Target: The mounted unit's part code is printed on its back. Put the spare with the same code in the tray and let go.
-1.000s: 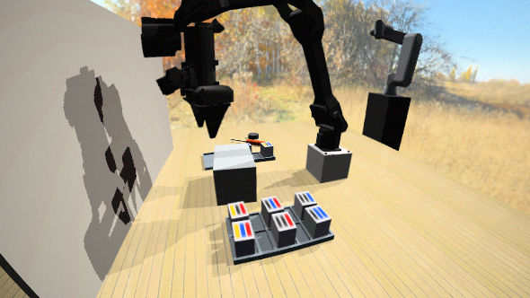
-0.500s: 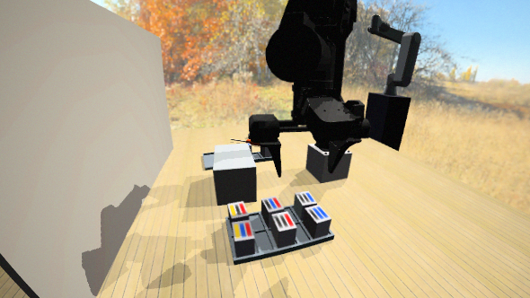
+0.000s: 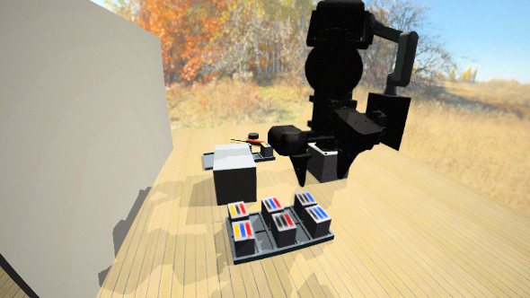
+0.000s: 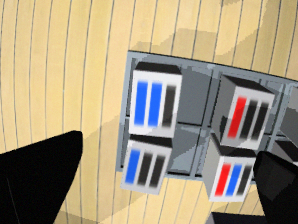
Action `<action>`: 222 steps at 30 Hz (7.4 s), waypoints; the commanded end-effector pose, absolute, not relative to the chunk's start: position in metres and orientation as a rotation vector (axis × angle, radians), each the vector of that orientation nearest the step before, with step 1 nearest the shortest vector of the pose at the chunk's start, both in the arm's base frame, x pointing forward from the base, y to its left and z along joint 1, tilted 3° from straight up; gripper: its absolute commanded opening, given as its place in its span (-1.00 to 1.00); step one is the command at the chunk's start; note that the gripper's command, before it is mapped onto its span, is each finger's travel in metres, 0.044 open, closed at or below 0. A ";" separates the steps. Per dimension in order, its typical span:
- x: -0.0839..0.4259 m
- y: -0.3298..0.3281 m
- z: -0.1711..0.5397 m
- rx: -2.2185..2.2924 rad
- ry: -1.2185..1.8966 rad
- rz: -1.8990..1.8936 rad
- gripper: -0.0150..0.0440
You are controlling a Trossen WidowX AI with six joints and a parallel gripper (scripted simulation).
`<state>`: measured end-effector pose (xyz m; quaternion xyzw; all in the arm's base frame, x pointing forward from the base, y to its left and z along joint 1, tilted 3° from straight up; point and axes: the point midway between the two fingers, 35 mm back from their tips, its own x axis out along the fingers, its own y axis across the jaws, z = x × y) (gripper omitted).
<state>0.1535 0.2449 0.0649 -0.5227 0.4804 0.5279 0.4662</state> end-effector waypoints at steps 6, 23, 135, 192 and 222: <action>0.146 0.243 0.034 -1.291 1.185 1.309 0.53; 0.146 0.244 0.018 -1.291 1.185 1.309 0.53; 0.147 0.243 0.049 -1.293 1.193 1.310 -0.49; 0.305 0.117 0.116 -1.194 1.216 1.201 -0.49; 0.359 -0.058 0.118 -1.253 1.209 1.217 -0.49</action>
